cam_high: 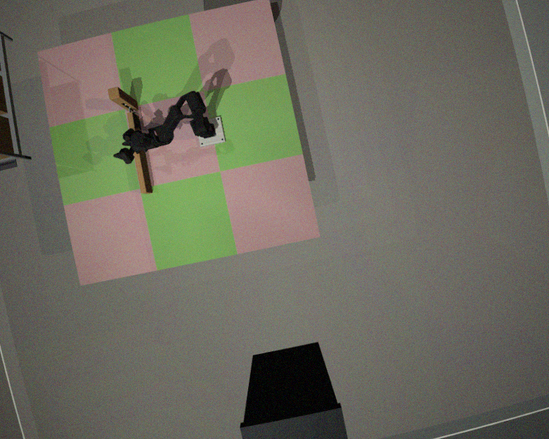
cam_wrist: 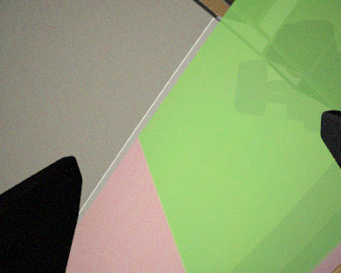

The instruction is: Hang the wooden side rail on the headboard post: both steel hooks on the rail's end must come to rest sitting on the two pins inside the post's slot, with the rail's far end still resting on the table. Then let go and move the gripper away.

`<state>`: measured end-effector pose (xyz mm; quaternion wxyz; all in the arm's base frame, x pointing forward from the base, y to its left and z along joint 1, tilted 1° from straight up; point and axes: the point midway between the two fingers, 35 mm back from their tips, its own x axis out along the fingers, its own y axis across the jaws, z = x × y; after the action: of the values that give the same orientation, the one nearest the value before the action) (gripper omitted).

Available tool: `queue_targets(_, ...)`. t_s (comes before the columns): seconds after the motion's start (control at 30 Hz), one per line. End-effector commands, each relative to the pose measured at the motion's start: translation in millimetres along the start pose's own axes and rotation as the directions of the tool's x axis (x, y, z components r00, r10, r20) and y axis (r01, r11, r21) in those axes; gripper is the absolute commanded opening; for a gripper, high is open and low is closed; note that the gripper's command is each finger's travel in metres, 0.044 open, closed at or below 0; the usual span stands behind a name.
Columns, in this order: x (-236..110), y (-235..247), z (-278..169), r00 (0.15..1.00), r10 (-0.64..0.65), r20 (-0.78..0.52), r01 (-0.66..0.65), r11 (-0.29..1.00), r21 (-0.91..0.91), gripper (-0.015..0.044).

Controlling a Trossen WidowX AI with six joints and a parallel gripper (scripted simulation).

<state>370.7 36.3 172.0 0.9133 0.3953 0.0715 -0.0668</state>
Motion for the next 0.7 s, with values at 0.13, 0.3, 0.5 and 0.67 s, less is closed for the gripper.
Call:
queue_targets(0.13,-11.2,-61.6,33.8,0.994,-0.087,0.066,0.1,0.967,-0.235,0.044)
queue_targets(0.3,-25.8,-100.2,54.5,0.983,-0.145,0.116,0.179,0.907,-0.38,0.044)
queue_targets(0.5,-49.9,-142.7,73.8,0.961,-0.213,0.175,0.275,0.799,-0.535,0.044)
queue_targets(0.67,-74.1,-174.2,84.9,0.937,-0.269,0.223,0.348,0.682,-0.644,0.044)
